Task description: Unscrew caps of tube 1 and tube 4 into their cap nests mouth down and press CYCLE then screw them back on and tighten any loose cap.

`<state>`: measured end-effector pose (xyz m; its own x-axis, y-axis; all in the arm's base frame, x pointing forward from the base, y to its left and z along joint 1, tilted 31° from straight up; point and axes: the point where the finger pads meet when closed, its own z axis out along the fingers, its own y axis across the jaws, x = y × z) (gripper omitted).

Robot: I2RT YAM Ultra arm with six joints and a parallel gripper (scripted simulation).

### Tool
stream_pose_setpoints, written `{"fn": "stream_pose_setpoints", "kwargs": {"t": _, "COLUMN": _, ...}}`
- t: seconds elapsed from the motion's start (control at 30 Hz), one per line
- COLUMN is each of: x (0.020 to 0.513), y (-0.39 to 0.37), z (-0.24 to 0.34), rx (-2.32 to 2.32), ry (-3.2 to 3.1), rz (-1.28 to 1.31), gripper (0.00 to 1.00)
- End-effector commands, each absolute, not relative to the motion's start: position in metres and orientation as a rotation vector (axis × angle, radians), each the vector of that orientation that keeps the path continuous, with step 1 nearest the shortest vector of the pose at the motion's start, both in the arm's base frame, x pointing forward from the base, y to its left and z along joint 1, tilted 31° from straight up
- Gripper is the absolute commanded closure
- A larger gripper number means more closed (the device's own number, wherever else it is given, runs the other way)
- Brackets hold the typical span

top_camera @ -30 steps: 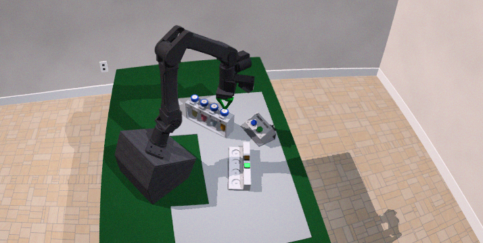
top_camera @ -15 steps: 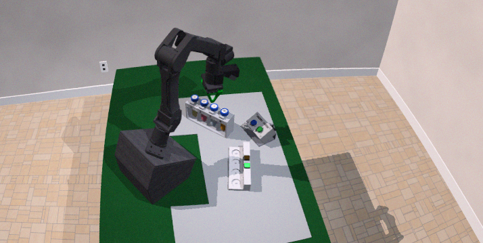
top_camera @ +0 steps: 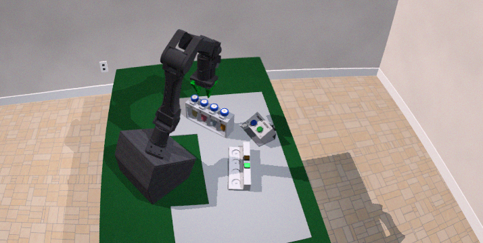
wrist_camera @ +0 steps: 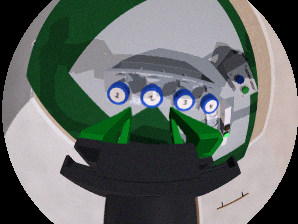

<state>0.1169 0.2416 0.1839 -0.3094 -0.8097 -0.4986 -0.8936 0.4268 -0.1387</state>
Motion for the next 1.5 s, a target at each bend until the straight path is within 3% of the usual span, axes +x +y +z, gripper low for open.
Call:
{"fn": "stream_pose_setpoints", "kwargs": {"t": 0.0, "x": 0.118, "y": 0.241, "z": 0.187, "rx": -1.663, "ry": 1.989, "rz": 0.134, "gripper": 0.51}}
{"fn": "stream_pose_setpoints", "kwargs": {"t": 1.47, "x": 0.132, "y": 0.258, "z": 0.154, "rx": -1.663, "ry": 1.989, "rz": 0.133, "gripper": 0.51}}
